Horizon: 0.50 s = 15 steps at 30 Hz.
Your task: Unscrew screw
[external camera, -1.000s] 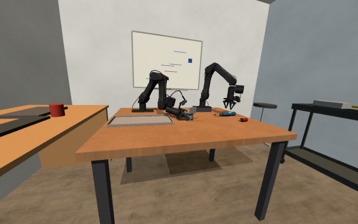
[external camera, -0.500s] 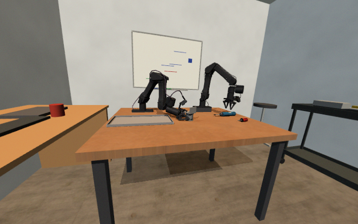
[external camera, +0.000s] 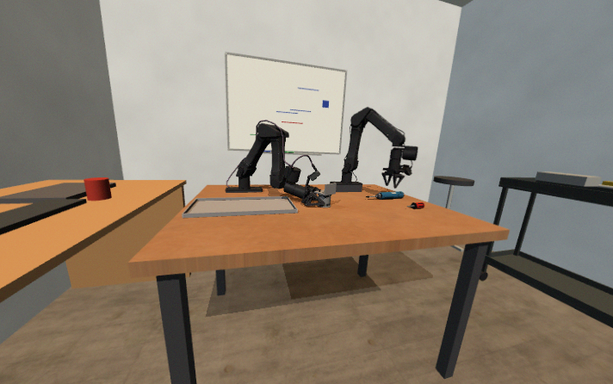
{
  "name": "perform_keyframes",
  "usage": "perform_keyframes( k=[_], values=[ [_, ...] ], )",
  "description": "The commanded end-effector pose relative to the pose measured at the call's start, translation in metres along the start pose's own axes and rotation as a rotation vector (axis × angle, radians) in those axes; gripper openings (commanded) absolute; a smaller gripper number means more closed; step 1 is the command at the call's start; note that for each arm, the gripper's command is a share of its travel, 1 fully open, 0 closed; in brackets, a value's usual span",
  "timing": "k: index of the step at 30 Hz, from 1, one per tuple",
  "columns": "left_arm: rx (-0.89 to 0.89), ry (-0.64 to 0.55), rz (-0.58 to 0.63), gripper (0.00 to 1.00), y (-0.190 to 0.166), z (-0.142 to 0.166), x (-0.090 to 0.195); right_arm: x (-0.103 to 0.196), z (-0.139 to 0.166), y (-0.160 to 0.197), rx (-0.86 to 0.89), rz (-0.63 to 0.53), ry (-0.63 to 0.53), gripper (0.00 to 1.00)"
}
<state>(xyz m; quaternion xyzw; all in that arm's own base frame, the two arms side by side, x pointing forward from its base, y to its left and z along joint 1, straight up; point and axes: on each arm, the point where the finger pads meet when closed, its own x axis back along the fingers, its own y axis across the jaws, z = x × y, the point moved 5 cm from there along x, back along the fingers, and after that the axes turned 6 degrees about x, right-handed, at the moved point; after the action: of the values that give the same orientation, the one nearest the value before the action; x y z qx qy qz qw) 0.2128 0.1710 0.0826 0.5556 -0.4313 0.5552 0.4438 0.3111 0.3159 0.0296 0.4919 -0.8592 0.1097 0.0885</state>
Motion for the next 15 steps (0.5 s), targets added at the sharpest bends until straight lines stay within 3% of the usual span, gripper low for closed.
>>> perform_keyframes(
  k=[1,15],
  values=[
    [0.006,-0.035,0.046,0.65,-0.008,-0.007,0.018,0.002,0.013,0.007,-0.019,-0.019,0.042,0.86],
    [0.006,-0.035,0.046,0.65,-0.008,-0.007,0.018,0.017,-0.003,-0.001,0.002,-0.001,-0.005,0.86]
  ],
)
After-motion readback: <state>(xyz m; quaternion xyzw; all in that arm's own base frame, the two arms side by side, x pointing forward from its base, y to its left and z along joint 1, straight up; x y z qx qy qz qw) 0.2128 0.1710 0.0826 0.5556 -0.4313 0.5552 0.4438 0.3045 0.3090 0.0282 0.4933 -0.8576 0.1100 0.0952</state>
